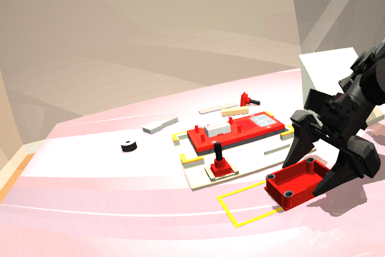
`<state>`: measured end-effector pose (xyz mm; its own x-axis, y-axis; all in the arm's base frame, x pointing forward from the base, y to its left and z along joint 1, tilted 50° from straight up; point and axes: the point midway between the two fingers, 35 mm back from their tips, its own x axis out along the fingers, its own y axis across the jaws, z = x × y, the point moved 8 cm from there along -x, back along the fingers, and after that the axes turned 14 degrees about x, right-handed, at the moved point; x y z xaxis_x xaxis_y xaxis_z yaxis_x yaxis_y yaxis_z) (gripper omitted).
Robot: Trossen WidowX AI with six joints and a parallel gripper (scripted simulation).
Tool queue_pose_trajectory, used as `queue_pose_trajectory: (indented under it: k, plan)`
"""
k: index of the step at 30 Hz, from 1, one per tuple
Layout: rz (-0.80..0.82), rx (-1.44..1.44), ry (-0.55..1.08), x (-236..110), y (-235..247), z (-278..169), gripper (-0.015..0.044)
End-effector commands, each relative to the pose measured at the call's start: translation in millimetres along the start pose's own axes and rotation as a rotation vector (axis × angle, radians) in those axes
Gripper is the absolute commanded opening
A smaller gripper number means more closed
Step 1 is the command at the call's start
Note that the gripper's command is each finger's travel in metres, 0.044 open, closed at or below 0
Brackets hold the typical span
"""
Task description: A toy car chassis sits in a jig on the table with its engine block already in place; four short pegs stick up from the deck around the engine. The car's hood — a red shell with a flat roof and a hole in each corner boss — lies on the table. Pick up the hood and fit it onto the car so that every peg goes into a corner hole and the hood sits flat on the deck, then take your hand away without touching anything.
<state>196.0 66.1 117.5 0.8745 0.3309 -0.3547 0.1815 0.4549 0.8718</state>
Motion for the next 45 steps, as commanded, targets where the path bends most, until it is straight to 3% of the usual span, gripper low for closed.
queue_pose_trajectory:
  k: [1,11,22,45]
  plan:
    - [0.001,0.000,0.001,0,0,0,0.0361]
    - [0.001,0.000,0.001,0,0,0,0.0275]
    - [-0.004,-0.002,0.001,-5,4,15,0.0000]
    - [-0.005,-0.004,-0.001,-32,13,51,0.0000]
